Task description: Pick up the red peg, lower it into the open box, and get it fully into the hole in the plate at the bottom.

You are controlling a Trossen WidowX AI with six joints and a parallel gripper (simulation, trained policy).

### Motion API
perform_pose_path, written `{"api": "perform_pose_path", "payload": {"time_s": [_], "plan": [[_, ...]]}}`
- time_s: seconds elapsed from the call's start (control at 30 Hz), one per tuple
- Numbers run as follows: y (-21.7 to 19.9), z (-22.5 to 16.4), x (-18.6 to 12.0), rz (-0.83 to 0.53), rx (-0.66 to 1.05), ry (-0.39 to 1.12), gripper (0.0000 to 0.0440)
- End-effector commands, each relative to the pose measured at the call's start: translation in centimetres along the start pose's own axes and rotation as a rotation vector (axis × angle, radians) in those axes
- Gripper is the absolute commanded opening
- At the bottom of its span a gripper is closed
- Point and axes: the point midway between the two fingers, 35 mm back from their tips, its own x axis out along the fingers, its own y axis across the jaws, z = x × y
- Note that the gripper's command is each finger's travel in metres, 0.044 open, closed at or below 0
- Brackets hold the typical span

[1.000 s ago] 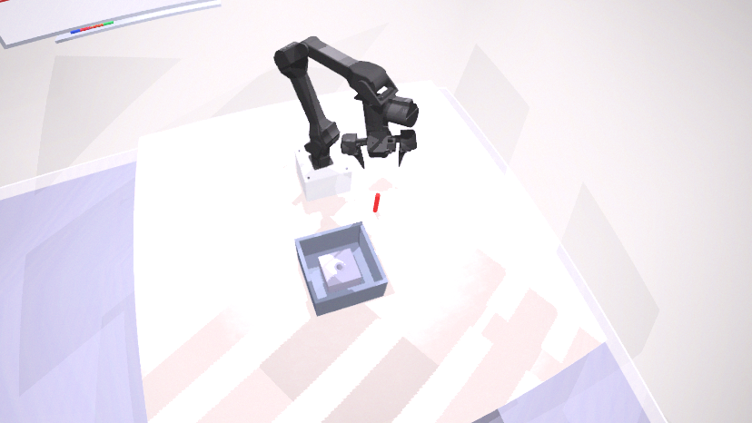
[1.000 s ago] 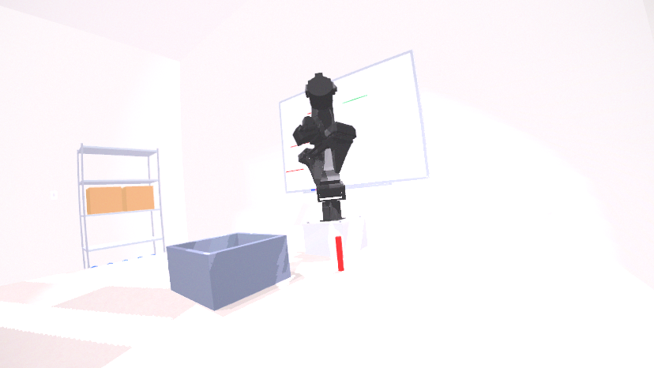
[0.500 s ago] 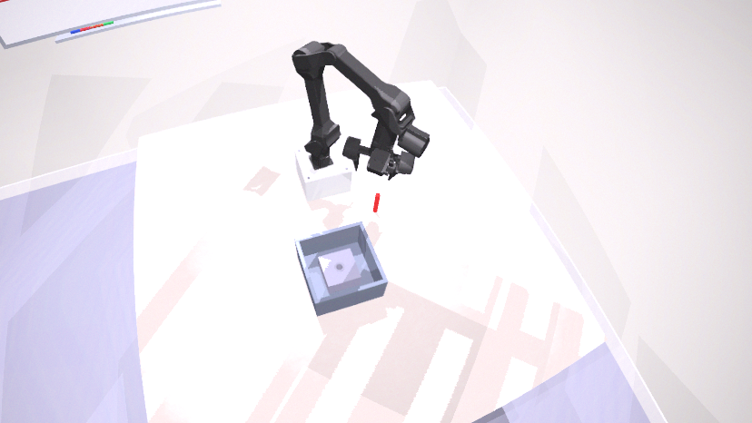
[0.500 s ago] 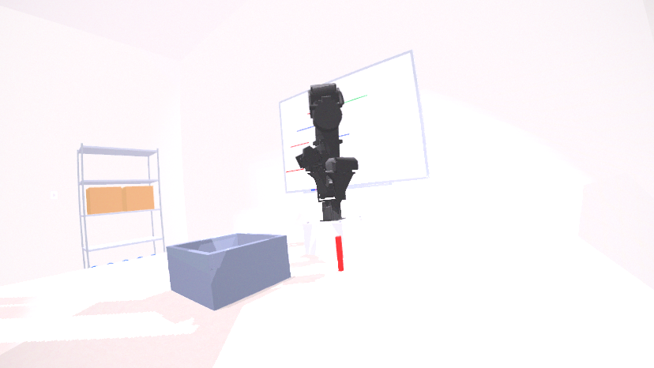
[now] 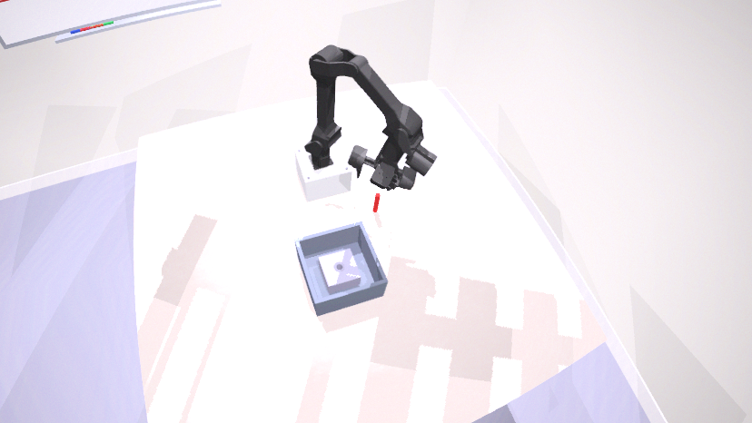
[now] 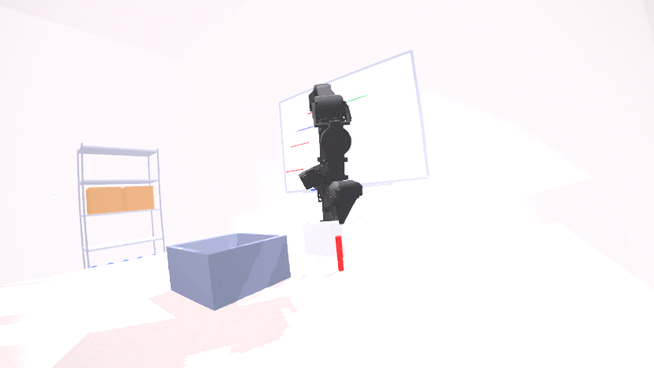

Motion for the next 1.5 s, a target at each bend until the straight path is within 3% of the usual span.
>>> {"api": "perform_pose_path", "payload": {"time_s": [0.0,0.57,0.67,1.23,1.47], "plan": [[0.2,0.0,1.1,-0.023,0.008,-0.001,0.044],[2.6,0.4,7.0,-0.013,0.034,-0.042,0.044],[2.7,0.5,7.9,-0.013,0.033,-0.047,0.0424],[1.7,0.0,11.5,-0.119,0.025,-0.023,0.0005],[2.2,1.3,9.2,-0.104,0.025,-0.079,0.0]]}}
